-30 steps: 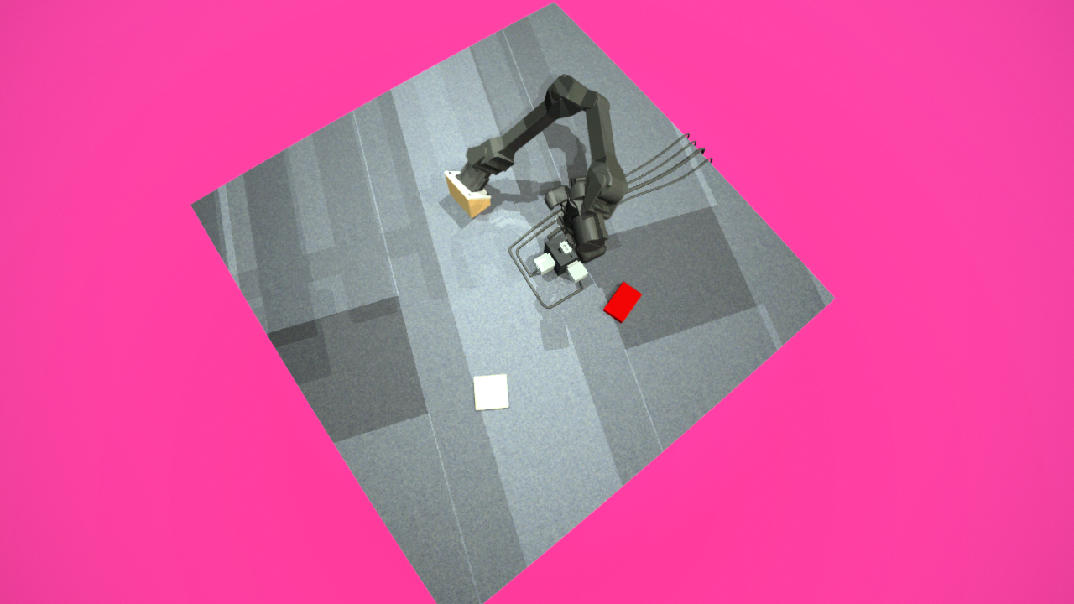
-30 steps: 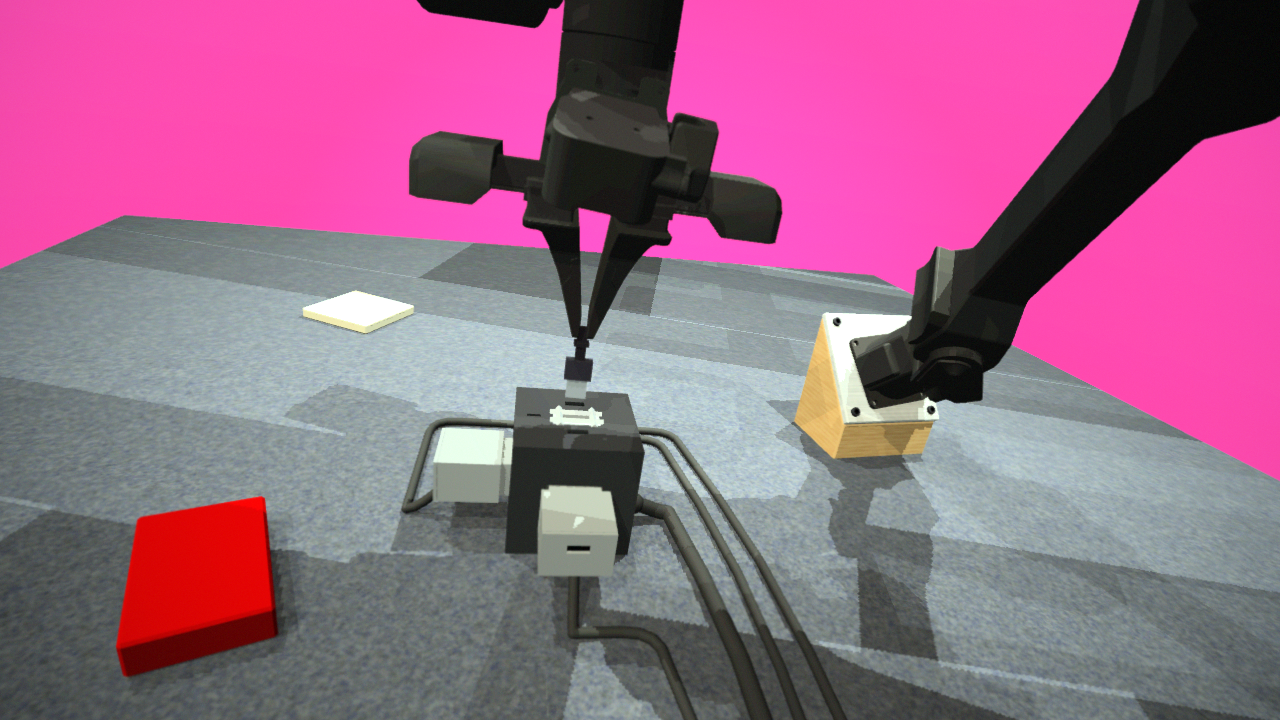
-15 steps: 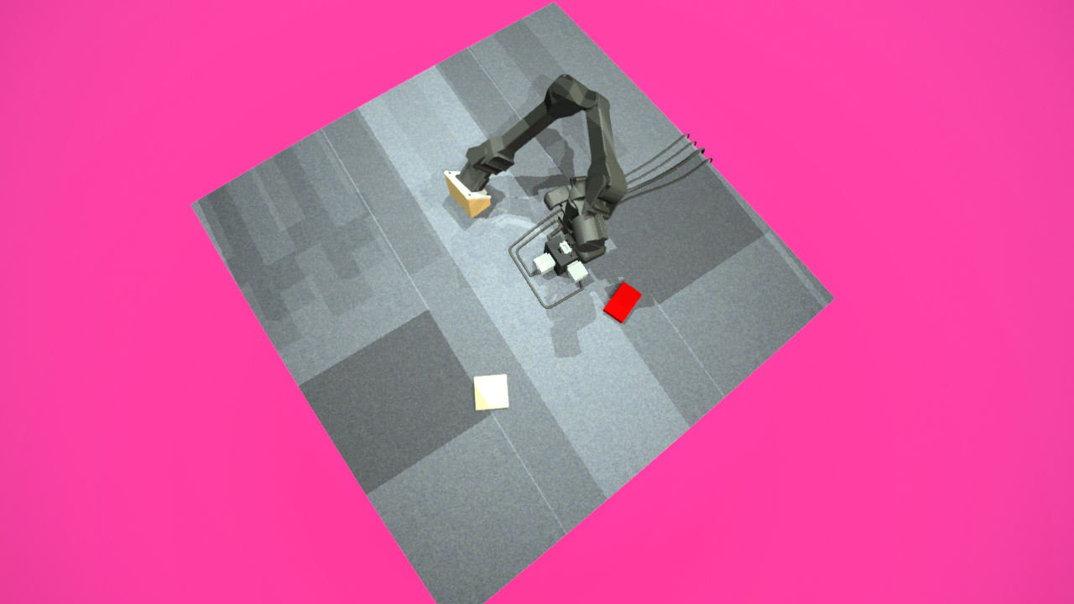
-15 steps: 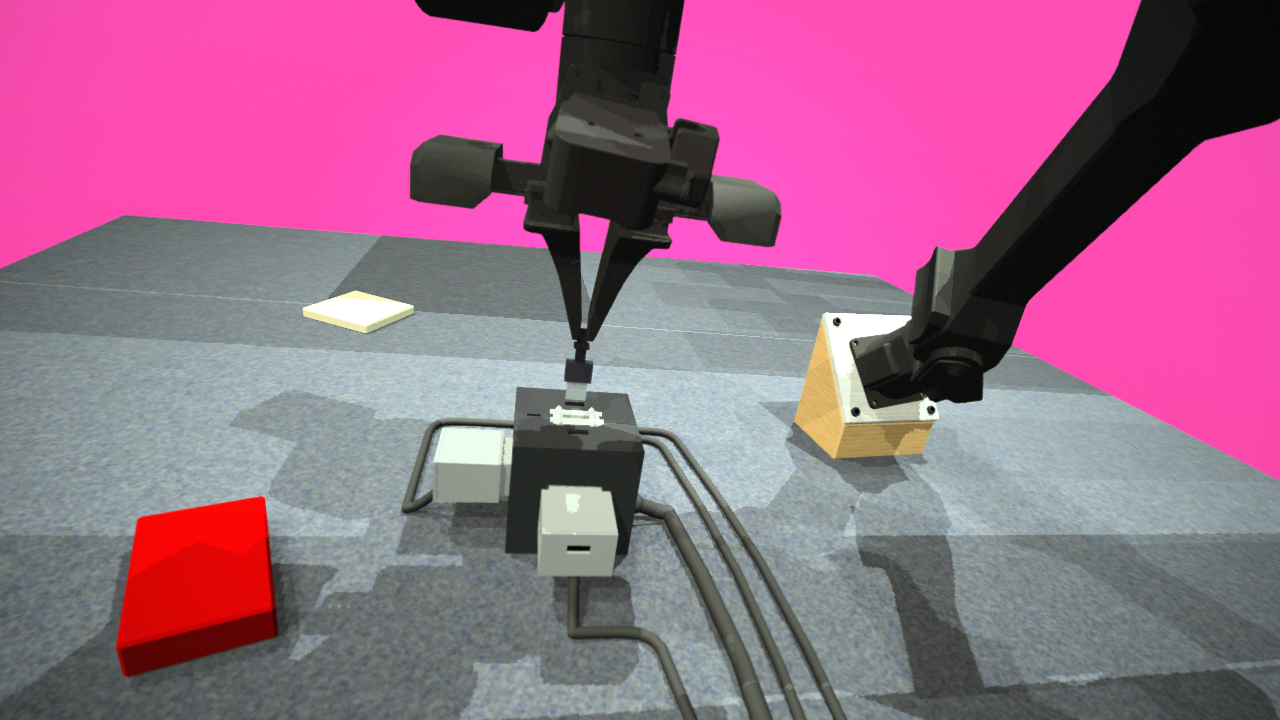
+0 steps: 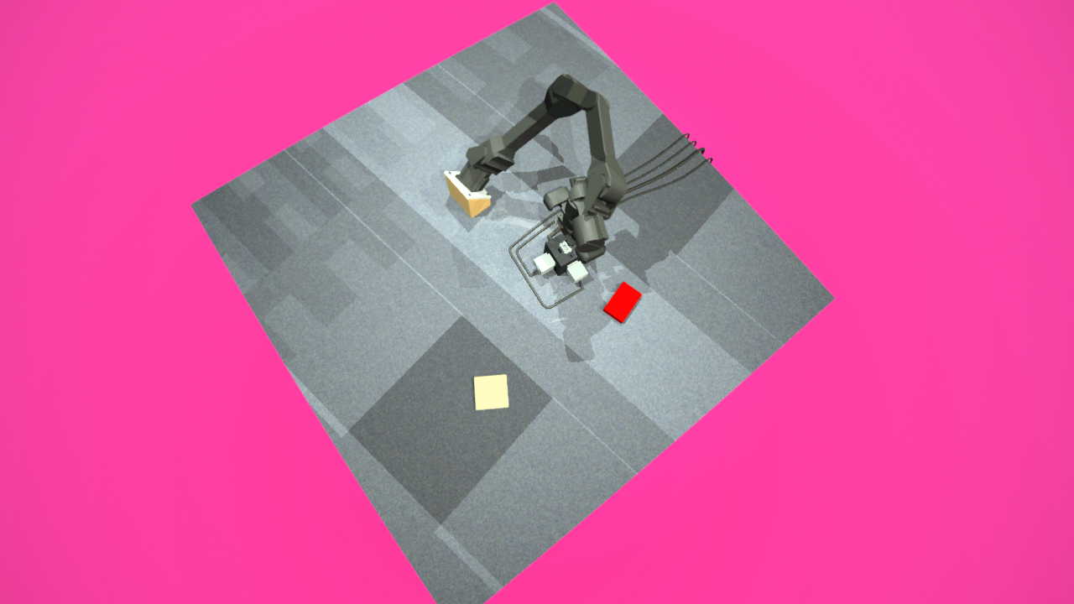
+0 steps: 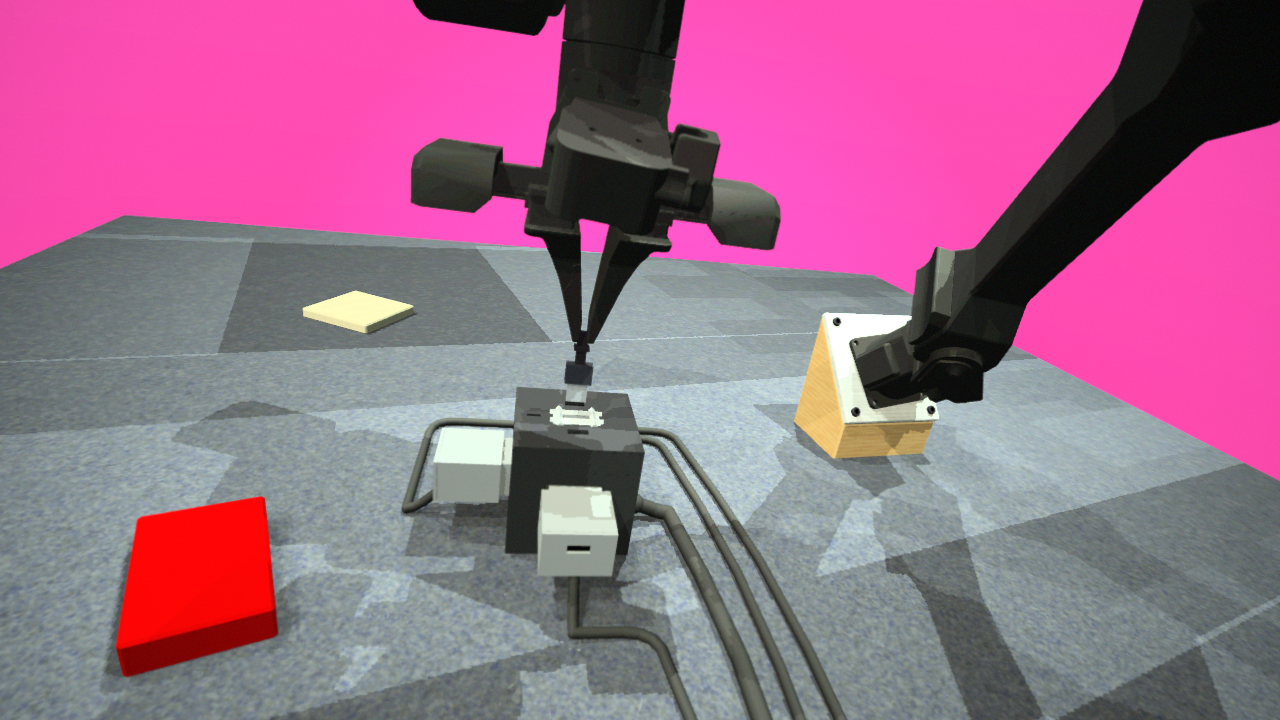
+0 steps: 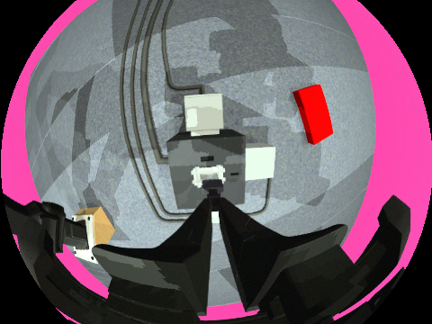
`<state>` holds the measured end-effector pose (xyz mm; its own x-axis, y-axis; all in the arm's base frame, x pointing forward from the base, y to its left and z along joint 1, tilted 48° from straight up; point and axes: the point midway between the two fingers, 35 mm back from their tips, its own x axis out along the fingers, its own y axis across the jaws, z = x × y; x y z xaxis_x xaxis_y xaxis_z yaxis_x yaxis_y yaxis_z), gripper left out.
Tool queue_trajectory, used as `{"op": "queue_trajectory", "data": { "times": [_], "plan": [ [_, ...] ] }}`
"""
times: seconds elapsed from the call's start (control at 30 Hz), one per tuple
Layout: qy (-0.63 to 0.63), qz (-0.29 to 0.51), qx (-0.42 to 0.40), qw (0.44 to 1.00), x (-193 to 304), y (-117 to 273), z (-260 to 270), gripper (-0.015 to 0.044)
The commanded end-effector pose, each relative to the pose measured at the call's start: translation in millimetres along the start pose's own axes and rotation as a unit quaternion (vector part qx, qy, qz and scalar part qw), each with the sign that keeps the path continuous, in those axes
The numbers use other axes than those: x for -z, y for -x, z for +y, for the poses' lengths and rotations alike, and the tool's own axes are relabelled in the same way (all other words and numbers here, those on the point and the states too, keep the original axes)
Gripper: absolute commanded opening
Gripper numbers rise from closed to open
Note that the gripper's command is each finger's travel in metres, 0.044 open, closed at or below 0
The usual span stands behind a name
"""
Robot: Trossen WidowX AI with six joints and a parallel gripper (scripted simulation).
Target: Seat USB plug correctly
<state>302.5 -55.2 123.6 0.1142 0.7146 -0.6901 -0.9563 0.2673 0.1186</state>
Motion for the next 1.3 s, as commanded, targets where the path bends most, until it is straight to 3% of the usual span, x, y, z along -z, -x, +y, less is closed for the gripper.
{"op": "queue_trajectory", "data": {
  "times": [0.0,1.27],
  "plan": [
    [0.004,0.004,-0.002,1.000,1.4,-1.2,0.7,0.0000],
    [0.015,0.010,-0.002,1.000,3.2,-5.7,1.6,0.0000]
  ]
}}
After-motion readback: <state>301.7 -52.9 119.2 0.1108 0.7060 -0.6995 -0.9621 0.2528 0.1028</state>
